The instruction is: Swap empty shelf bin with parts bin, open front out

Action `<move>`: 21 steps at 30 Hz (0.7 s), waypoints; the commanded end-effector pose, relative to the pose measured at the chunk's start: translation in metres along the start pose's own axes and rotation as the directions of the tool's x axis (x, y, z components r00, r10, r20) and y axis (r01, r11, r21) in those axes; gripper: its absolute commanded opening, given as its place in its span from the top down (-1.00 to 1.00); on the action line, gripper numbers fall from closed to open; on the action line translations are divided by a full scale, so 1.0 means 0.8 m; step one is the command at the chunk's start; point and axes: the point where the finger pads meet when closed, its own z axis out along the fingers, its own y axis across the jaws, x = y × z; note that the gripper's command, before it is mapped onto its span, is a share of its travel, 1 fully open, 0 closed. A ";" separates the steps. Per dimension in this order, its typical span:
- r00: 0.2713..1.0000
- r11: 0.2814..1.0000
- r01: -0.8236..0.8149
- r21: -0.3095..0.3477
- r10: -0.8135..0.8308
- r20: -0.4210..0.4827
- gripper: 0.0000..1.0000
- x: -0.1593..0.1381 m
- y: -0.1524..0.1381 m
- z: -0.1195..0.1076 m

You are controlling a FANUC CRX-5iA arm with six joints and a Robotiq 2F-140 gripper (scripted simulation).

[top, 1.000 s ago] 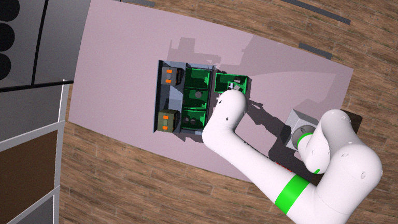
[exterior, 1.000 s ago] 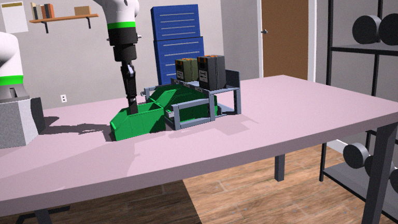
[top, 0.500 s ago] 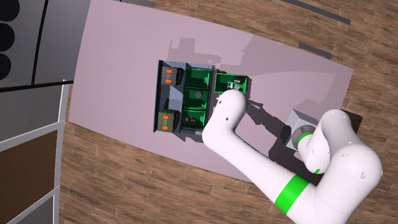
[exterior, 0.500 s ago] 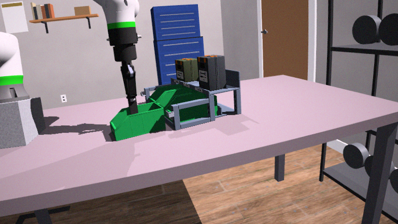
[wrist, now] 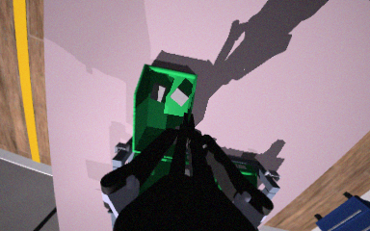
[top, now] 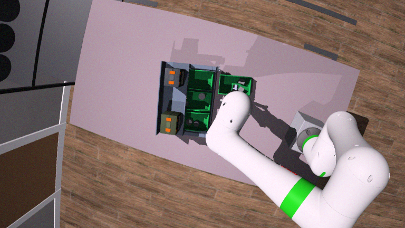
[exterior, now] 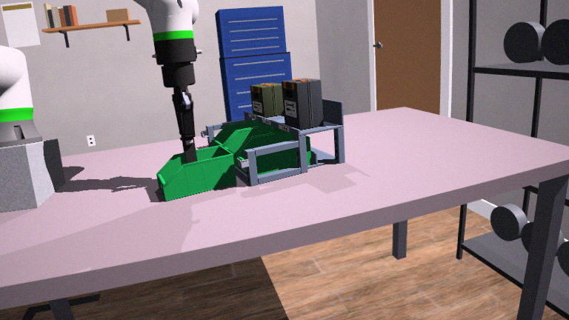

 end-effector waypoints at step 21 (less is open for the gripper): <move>1.000 1.000 0.000 0.002 0.000 0.002 0.80 -0.001 -0.001 -0.060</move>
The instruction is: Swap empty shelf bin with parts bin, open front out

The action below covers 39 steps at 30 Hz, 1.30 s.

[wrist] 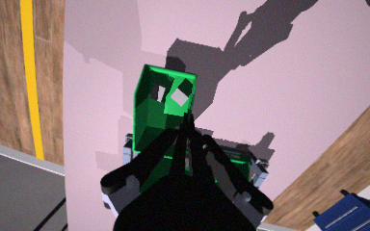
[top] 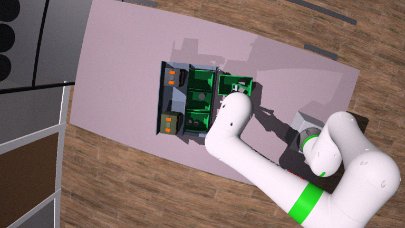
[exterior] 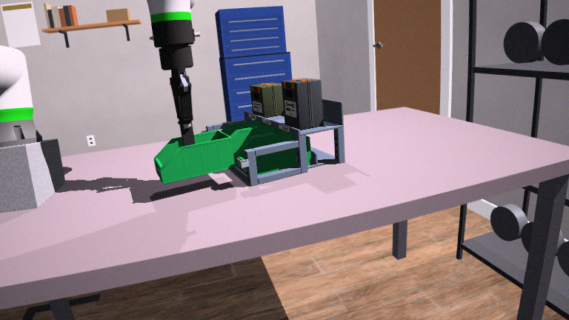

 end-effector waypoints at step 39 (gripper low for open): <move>1.000 1.000 0.000 0.001 0.000 0.001 0.80 -0.001 0.000 -0.056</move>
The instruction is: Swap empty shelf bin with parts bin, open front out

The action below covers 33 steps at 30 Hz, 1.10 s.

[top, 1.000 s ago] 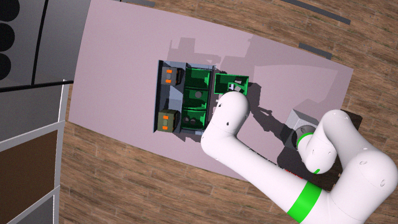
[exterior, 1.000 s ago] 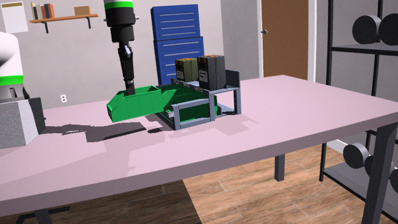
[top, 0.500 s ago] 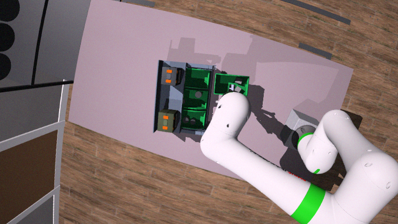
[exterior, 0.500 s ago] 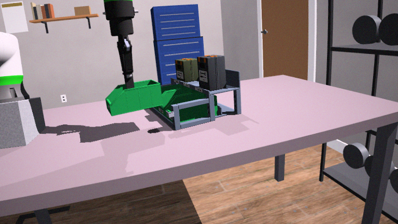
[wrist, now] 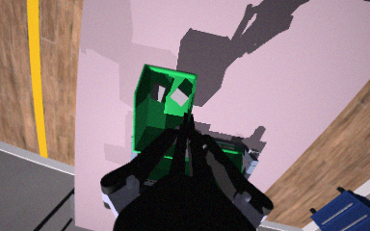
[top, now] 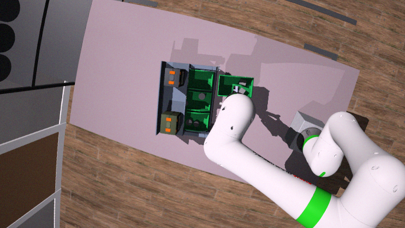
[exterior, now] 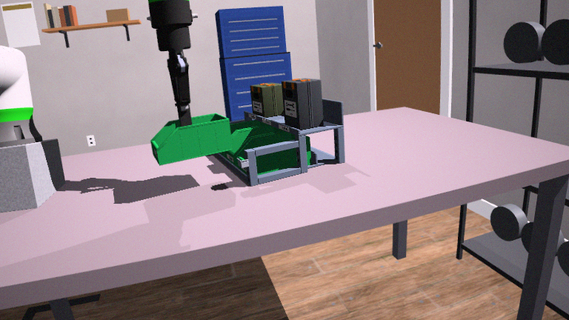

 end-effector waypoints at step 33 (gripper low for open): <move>1.000 1.000 -0.026 0.001 0.026 0.001 0.80 0.016 0.155 -0.002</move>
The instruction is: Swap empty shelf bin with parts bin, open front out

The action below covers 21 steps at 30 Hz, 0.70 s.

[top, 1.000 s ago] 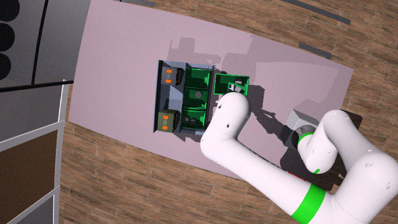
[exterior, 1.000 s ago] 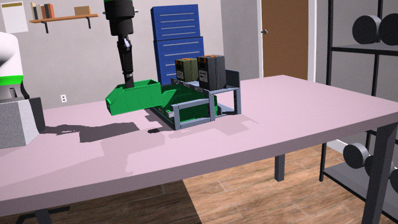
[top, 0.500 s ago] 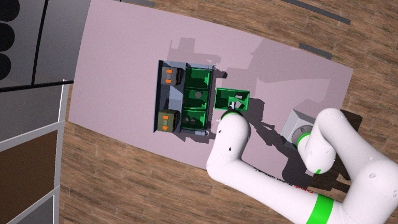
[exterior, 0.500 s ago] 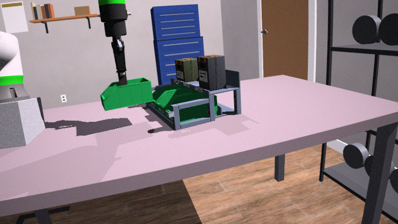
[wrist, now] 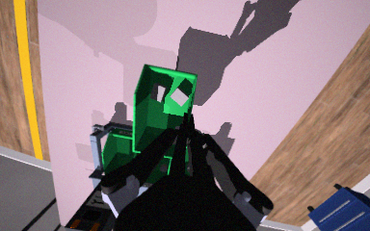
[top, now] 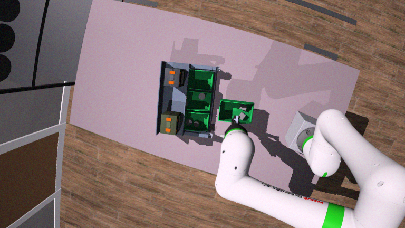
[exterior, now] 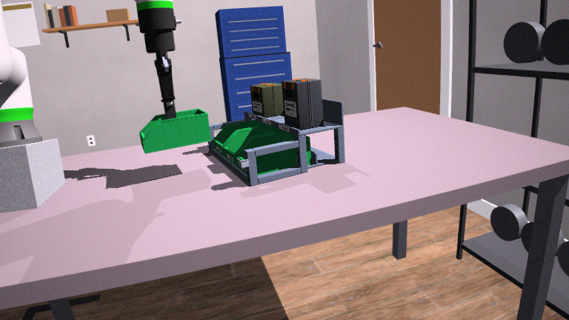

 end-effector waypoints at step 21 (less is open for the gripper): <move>1.000 1.000 0.000 0.001 0.000 0.002 0.80 -0.001 0.000 0.015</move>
